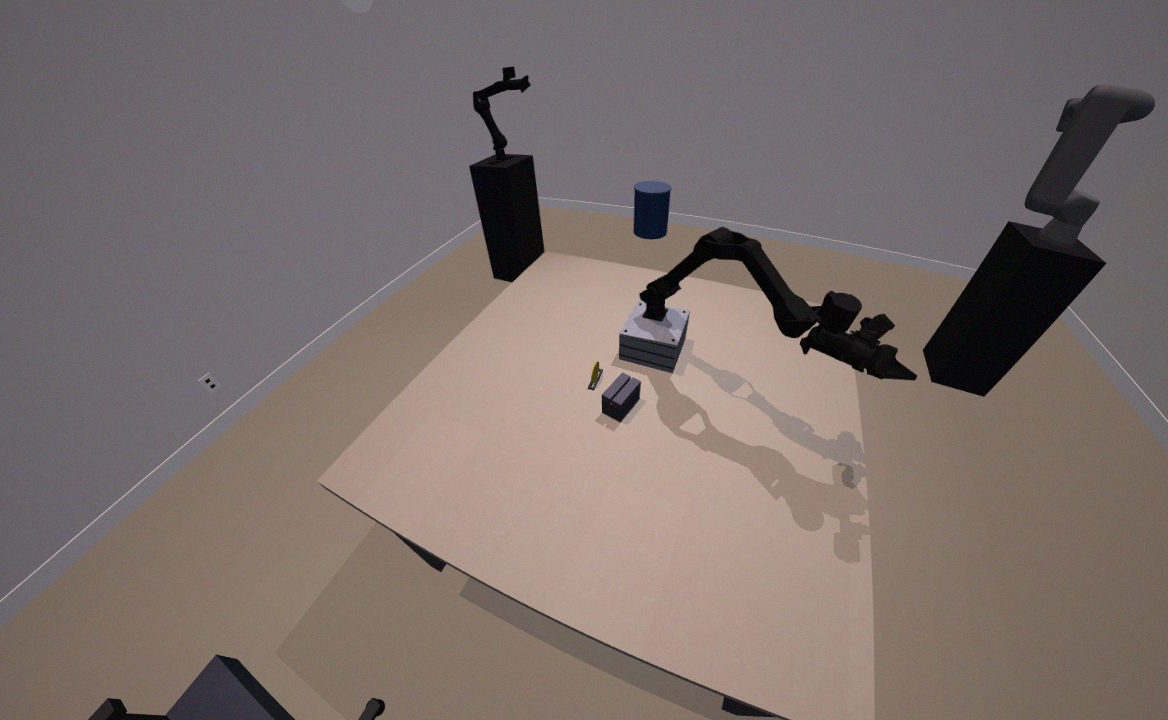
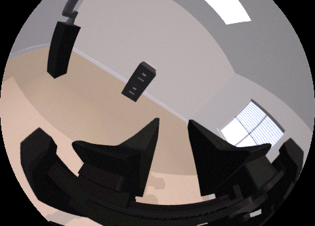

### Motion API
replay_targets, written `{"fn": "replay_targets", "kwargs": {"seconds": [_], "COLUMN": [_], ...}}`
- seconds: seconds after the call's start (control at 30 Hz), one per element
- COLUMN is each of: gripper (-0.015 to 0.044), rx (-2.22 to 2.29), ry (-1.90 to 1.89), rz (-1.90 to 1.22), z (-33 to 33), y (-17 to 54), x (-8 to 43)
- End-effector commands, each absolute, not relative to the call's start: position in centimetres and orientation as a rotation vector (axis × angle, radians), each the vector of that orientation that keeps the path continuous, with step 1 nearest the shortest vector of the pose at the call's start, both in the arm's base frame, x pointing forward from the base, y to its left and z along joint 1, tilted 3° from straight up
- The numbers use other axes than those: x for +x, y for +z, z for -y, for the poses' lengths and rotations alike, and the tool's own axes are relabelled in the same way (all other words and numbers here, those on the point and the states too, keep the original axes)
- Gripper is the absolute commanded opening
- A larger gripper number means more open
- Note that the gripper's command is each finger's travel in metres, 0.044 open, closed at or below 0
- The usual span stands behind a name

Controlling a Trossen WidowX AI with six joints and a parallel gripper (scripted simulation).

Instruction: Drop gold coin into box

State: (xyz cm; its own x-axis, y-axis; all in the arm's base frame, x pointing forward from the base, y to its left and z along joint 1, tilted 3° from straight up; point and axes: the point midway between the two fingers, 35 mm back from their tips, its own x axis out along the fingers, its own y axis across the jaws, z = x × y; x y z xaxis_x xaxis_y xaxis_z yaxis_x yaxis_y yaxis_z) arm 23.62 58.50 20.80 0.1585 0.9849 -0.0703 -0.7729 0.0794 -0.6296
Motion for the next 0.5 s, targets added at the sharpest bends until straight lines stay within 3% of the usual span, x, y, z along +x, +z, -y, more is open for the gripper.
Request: {"fn": "replay_targets", "kwargs": {"seconds": [0.0, 0.47], "gripper": [0.0161, 0.0161], "rx": [-0.653, -0.679], "ry": [1.284, 0.933], "rz": [0.255, -0.312], "z": [-54.1, -34.4], "y": [19.5, 14.4], "x": [29.5, 42.3]}}
